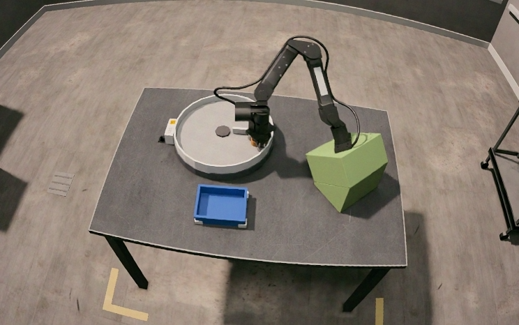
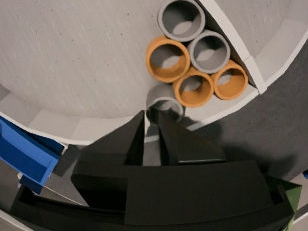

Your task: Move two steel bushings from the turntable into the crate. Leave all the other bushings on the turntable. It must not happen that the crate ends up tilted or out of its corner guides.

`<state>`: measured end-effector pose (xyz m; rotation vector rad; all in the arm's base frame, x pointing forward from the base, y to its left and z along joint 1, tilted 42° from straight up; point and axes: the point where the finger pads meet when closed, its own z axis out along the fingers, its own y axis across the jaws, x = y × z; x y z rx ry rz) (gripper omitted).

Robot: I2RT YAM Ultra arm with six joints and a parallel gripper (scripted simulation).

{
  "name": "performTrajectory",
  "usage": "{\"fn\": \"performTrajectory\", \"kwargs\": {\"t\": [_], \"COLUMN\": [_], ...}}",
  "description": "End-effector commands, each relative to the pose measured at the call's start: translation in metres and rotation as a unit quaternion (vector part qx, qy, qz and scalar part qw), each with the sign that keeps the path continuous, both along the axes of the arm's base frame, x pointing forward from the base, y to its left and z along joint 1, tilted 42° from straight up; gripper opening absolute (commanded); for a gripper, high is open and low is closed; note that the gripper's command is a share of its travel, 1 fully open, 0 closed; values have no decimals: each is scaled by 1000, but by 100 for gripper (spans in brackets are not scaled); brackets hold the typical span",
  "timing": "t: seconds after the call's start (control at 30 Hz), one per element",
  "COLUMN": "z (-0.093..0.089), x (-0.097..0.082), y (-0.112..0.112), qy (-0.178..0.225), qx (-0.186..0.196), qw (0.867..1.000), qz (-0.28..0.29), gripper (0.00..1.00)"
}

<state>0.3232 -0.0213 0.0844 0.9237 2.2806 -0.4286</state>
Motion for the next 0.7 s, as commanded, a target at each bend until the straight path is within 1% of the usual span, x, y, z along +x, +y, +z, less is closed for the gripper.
{"fn": "performTrajectory", "kwargs": {"t": [0.0,0.67], "z": [11,9], "x": [11,10], "y": [6,6], "qy": [-20,-16], "qx": [7,6], "qw": [1000,1000], "qz": [7,7], "gripper": [13,13]}}
